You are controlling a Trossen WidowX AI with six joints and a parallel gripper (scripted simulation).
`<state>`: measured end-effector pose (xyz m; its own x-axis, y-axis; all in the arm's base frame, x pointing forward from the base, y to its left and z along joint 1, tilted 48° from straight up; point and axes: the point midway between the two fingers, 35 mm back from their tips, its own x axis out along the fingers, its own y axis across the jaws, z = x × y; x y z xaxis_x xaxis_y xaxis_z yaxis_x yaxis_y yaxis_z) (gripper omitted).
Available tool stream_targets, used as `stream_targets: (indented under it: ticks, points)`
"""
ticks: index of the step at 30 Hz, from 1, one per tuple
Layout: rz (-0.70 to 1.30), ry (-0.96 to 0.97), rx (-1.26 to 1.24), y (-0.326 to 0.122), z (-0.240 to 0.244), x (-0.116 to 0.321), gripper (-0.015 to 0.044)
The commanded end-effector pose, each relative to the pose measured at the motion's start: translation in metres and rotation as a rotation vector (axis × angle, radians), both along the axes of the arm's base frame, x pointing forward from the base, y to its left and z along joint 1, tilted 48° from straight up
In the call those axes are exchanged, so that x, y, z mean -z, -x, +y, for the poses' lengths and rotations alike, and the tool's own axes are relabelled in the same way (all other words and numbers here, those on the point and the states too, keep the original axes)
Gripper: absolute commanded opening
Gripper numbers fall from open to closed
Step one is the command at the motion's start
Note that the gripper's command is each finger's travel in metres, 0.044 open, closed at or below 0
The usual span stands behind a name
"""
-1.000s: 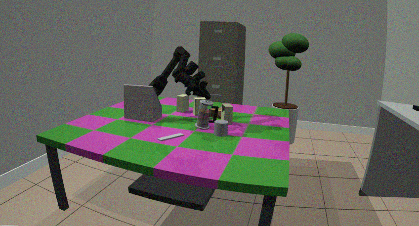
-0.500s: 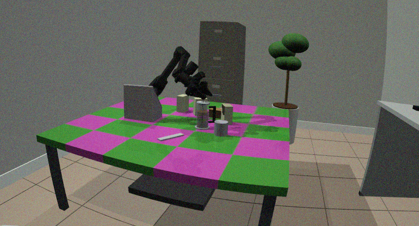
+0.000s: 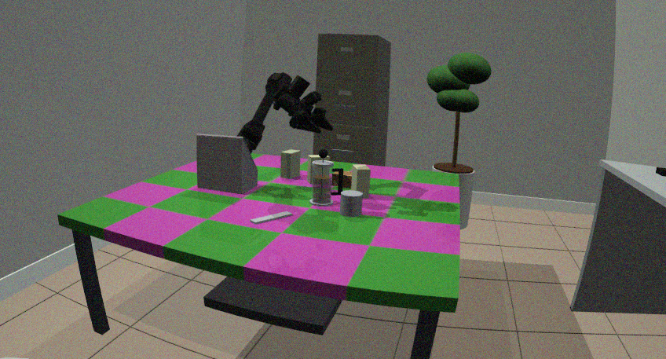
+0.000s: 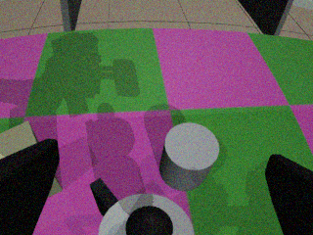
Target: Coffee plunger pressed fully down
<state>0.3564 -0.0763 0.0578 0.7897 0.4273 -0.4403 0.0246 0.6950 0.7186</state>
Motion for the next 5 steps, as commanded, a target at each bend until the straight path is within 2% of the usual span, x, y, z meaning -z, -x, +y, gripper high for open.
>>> stream_targets:
  ticks: [1,5]
  points:
    - [0.004,-0.006,-0.01,0.0029,-0.0008,-0.0028,0.044]
    - [0.004,-0.006,-0.01,0.0029,-0.0008,-0.0028,0.044]
